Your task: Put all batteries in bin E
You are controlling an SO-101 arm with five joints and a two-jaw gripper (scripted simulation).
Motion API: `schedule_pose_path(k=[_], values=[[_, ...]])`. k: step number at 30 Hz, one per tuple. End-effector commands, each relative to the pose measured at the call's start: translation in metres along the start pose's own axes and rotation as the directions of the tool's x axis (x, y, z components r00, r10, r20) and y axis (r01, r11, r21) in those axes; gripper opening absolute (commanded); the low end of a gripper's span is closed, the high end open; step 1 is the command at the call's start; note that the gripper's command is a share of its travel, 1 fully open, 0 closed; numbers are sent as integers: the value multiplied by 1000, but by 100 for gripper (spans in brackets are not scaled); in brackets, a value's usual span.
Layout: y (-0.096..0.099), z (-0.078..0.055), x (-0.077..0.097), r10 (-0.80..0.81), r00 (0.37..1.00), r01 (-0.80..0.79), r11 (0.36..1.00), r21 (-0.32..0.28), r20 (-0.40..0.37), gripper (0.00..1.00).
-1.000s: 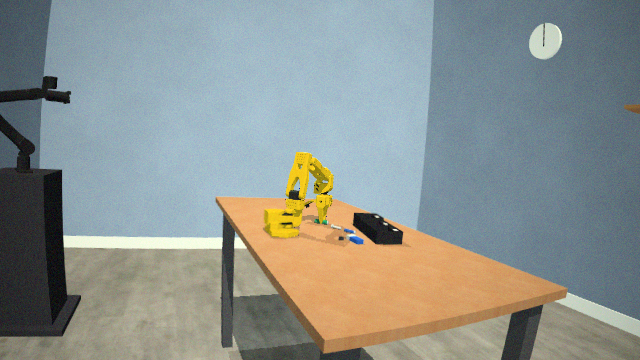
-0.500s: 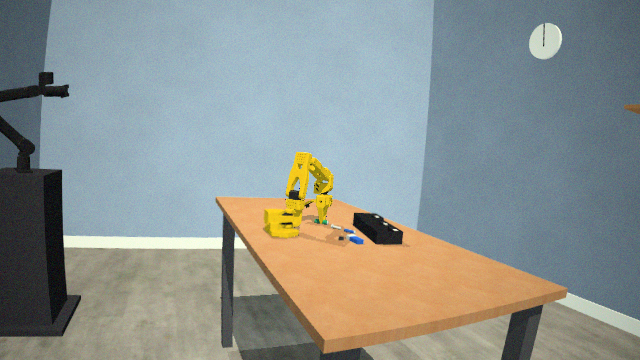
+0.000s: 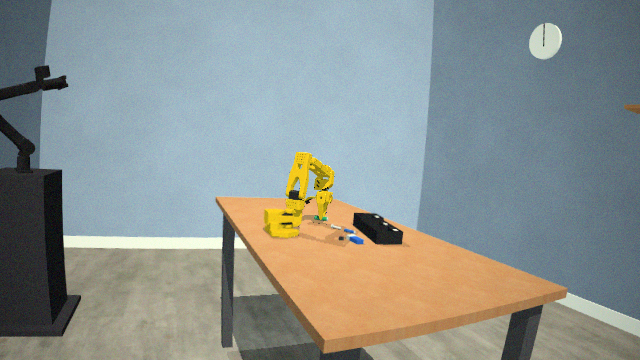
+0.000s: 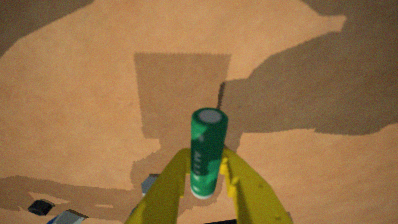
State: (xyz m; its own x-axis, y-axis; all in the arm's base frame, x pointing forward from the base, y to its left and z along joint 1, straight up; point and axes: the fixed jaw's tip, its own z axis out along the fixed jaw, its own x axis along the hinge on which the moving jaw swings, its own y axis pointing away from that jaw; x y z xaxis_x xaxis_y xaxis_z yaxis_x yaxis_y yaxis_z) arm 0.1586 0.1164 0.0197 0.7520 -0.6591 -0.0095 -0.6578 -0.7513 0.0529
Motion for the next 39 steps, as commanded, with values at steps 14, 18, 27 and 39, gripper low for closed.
schedule_pose_path(k=[14,18,27,39], values=[[-8,-39,0,-11,1000,12,997,72,-14,0],[-8,-39,1,-13,1000,14,997,72,-15,0],[-6,-43,16,-57,998,59,995,77,-21,0],[2,-50,46,-145,989,147,986,84,-38,0]])
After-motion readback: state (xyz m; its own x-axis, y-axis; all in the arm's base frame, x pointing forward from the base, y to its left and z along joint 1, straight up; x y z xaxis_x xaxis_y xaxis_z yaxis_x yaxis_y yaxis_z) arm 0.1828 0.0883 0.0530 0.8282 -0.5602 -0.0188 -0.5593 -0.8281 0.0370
